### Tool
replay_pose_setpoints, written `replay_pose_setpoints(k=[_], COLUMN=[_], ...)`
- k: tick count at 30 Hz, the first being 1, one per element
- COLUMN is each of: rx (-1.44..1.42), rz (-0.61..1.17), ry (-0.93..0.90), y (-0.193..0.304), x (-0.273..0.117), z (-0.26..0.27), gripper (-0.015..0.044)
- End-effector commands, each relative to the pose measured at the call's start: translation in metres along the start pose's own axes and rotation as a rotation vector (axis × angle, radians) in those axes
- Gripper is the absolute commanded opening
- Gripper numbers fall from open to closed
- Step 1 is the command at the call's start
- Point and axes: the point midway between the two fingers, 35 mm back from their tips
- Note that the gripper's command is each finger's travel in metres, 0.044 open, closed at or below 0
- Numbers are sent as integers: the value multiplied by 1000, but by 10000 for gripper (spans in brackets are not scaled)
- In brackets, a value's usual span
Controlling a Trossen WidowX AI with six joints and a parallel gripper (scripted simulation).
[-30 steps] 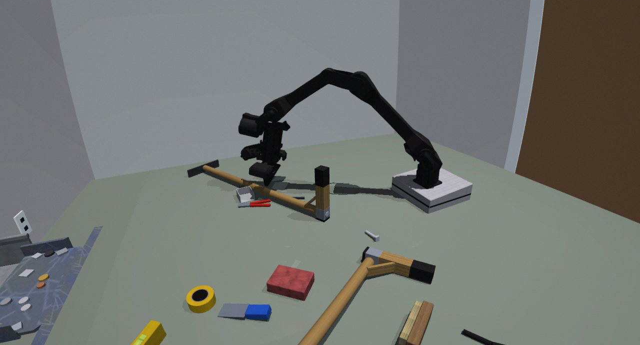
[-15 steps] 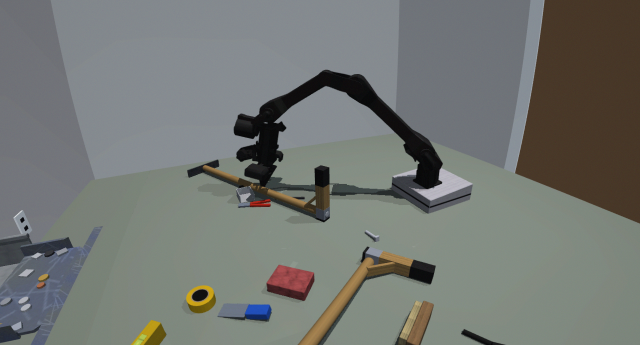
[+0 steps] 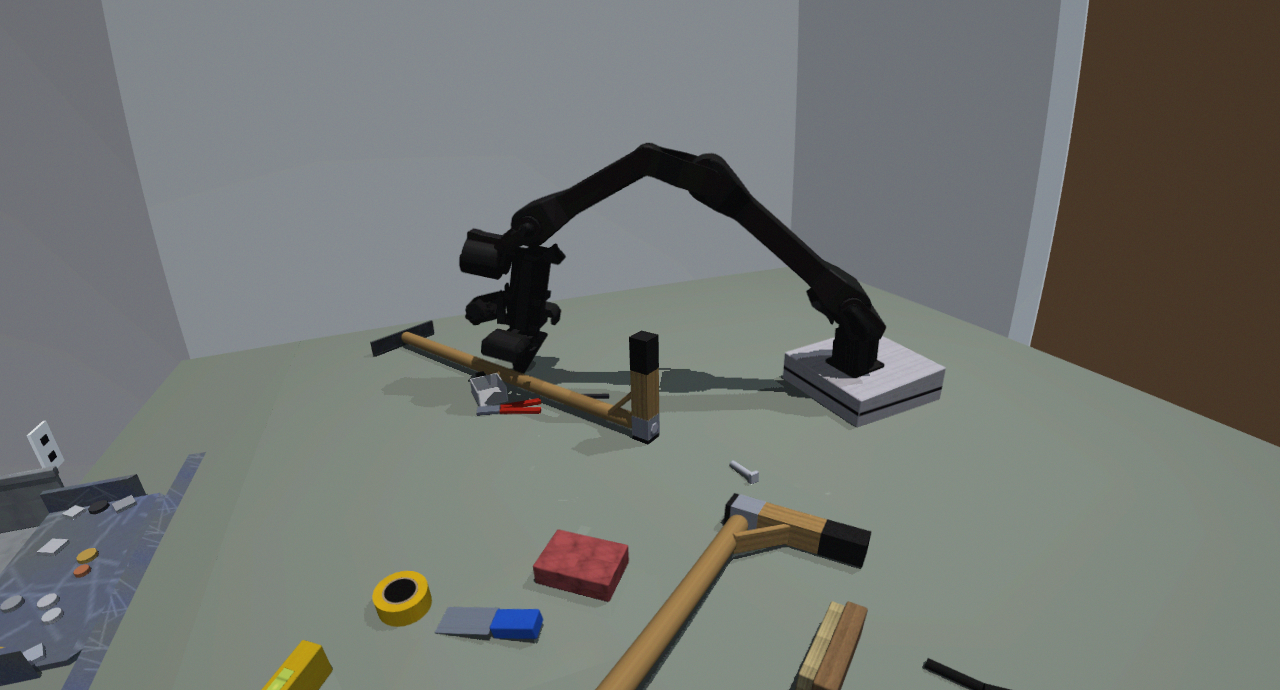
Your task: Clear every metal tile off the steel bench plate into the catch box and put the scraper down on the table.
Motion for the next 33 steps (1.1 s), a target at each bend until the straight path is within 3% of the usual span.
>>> replay_pose_setpoints(k=[1, 33], rx=[-1, 0], rz=[-3, -4], ry=[-1, -4], y=[-3, -15], x=[2, 4], z=[7, 36], gripper=[0, 0])
Point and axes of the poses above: the point midway between the two fingers, 35 mm back from their tips, its own x axis out along the fingers, its own z axis across the jaws, y = z × x, and after that the axes turned 2 degrees about x, right-handed
